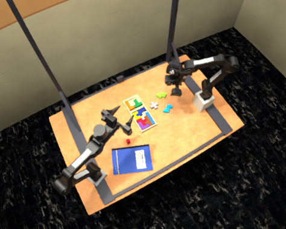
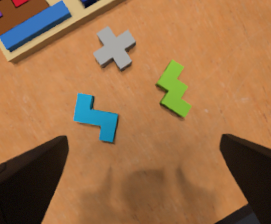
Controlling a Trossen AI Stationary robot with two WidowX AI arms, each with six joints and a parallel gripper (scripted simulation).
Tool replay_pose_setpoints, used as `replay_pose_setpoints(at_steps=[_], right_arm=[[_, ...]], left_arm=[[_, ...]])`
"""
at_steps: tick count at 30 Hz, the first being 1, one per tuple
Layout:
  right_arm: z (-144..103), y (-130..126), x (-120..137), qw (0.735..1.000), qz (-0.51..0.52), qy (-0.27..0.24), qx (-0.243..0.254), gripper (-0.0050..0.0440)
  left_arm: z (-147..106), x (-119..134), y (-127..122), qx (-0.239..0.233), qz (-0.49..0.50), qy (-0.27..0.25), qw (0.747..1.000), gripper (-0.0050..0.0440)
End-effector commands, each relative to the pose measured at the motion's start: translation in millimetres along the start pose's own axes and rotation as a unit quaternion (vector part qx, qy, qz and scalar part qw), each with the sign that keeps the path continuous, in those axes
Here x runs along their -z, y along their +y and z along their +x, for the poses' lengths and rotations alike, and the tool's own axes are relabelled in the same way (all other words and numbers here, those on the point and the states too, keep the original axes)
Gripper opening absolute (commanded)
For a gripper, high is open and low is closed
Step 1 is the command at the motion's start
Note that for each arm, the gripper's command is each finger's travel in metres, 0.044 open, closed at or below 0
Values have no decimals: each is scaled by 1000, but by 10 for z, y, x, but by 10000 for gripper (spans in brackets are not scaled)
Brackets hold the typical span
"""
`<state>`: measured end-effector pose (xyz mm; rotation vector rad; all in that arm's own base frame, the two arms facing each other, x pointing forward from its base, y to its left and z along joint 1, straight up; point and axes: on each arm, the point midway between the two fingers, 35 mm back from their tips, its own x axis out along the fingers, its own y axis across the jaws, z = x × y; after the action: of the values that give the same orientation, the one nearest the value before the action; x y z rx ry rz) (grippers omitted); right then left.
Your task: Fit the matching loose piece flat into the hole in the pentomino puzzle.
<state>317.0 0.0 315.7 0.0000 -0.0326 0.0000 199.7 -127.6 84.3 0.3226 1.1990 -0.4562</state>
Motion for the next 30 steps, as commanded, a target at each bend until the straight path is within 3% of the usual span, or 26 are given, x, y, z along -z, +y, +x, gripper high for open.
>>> replay_pose_setpoints(at_steps=[1, 10, 27, 30], right_arm=[[-10, 0, -72, 1000, 0, -9, 0, 440], [-10, 0, -72, 1000, 0, -9, 0, 440], [-10, 0, -72, 1000, 0, -9, 0, 440], [26, -2, -104, 1000, 0, -7, 0, 440]], left_arm=[[205, -55, -221, 12, 38, -5, 999, 440], [495, -121, -619, 41, 110, -11, 993, 440], [502, -133, -635, 42, 111, -14, 993, 440], [513, -162, -649, 43, 100, -12, 994, 368]])
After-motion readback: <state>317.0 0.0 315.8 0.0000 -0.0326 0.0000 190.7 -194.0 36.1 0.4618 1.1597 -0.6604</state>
